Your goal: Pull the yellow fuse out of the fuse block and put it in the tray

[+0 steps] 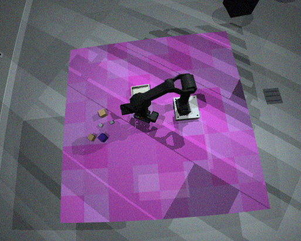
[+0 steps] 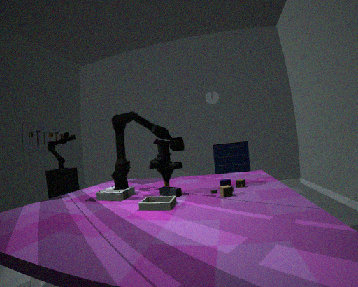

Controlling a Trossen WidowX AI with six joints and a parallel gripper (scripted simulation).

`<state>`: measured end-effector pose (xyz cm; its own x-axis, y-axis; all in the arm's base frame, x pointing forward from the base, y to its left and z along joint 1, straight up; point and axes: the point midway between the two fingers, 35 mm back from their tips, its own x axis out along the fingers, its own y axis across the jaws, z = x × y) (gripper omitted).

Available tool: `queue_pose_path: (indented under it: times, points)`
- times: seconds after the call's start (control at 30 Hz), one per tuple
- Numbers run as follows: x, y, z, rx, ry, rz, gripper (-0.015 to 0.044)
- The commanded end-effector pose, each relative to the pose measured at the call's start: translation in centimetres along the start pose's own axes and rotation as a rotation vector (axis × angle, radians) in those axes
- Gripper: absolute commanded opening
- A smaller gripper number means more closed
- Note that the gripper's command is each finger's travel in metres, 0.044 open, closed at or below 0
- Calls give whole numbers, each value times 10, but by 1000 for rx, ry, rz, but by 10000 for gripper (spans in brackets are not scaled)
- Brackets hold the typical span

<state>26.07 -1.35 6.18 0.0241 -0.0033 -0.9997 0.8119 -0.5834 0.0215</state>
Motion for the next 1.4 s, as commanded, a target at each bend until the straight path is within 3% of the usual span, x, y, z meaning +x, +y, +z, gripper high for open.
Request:
queue_pose_path:
  times: [0.0,0.97,1.37]
  points:
    - [-3,0,1,-1,-3,4,0]
    - [-31,1,1,-1,-4,4,0]
    - [-33,43,39,-1,-7,8,0]
